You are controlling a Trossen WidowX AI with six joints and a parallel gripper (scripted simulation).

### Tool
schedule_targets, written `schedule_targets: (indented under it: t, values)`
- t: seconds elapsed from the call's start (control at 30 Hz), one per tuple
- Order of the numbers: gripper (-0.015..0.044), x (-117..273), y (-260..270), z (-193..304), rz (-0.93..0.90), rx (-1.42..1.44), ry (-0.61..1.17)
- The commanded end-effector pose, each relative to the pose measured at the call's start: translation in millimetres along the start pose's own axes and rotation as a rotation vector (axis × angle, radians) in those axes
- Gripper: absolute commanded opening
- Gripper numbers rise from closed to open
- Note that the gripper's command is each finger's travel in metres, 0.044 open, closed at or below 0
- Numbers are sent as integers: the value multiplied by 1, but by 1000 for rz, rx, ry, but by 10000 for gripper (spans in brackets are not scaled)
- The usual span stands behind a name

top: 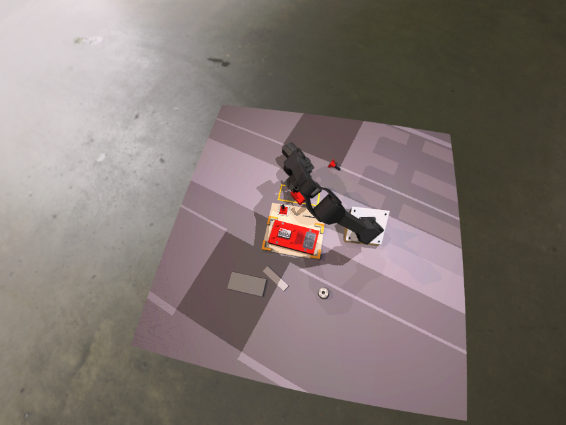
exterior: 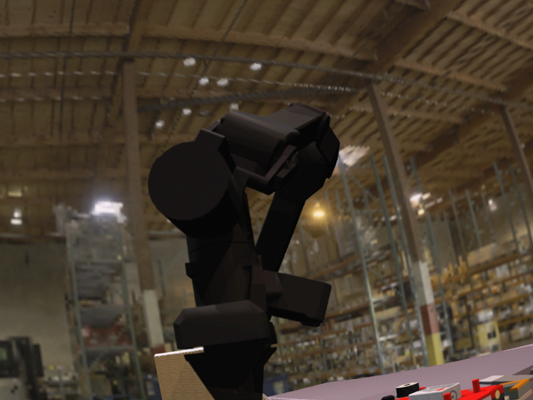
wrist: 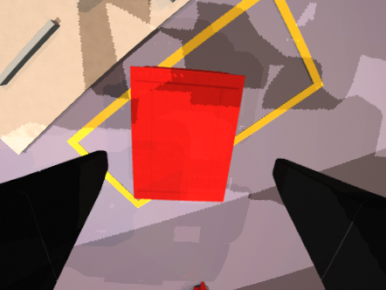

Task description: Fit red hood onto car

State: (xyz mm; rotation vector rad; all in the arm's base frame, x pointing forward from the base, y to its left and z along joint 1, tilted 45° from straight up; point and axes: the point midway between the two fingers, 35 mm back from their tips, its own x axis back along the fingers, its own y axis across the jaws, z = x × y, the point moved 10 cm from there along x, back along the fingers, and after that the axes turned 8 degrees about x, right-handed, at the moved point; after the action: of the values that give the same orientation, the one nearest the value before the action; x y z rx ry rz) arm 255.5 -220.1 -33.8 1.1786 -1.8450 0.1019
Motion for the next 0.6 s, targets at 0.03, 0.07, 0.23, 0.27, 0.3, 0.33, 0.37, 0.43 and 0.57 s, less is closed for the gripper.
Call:
schedule_targets:
  t: [0.03,0.07,0.23,0.27,0.3,0.33,0.37,0.43,0.57]
  values:
    - [440,-7,2,2,-8,-13,-5]
    - [440,-8,2,2,-9,-13,-5]
    - [440,-13,2,2,-9,-13,-5]
    - [440,-14,2,3,-9,-13,-5]
    - [440,-15,2,3,-9,-13,-5]
    - [440,-16,2,3,-9,-13,-5]
    - [440,-17,2,3,-9,-13,-5]
    - [440,-19,2,3,-9,-13,-5]
    - [440,-22,3,3,-9,-13,-6]
